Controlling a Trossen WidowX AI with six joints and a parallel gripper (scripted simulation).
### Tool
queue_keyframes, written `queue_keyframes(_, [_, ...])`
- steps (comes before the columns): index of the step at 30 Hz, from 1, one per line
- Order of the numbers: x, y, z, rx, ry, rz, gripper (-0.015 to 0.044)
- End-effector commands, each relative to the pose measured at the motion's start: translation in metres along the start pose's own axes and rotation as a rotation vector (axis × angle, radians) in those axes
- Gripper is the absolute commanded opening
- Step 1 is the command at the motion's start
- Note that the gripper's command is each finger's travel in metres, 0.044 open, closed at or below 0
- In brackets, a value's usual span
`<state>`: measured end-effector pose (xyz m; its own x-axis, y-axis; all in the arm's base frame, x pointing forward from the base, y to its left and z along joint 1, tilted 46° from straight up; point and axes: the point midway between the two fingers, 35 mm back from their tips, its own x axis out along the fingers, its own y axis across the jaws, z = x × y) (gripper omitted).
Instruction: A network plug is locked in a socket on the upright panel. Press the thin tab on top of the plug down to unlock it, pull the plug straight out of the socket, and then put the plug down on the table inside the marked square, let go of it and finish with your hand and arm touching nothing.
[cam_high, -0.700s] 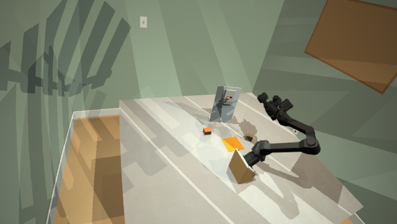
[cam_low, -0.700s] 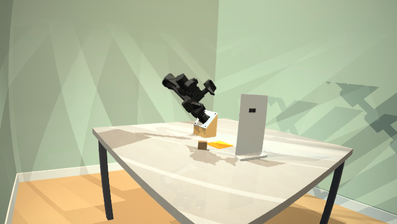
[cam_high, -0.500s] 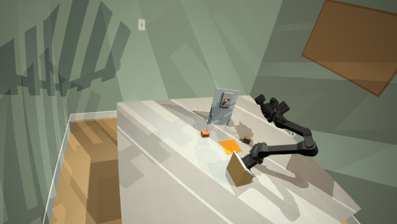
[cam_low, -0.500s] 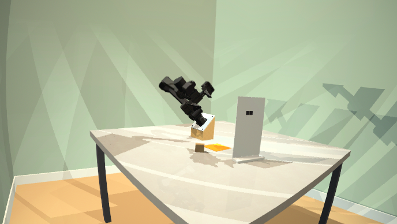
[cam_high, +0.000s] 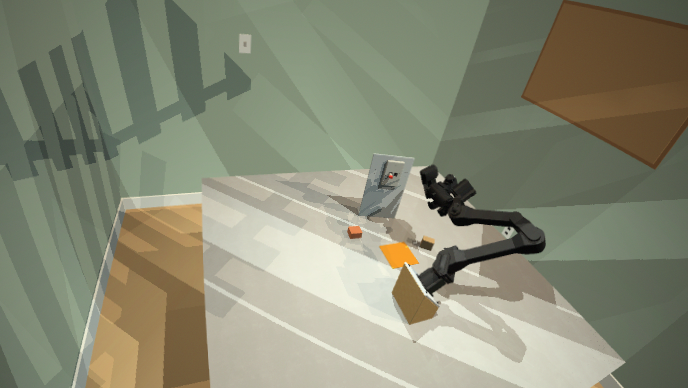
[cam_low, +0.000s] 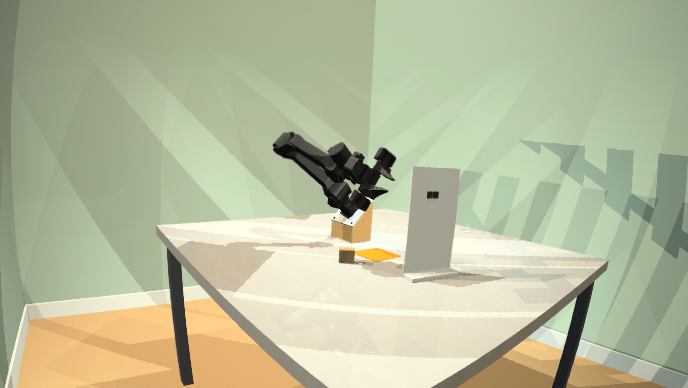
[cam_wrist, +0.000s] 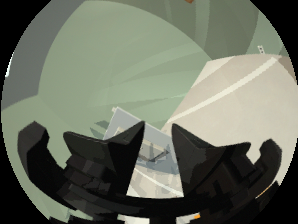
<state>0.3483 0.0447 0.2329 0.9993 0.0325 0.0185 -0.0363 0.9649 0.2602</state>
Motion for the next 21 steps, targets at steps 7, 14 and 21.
queue_keyframes(7, [-0.012, 0.019, -0.065, 0.188, 0.041, 0.034, 0.0156])
queue_keyframes(14, [-0.031, 0.029, -0.098, 0.31, 0.065, 0.059, 0.0156])
queue_keyframes(21, [-0.056, 0.036, -0.123, 0.431, 0.092, 0.082, 0.0156])
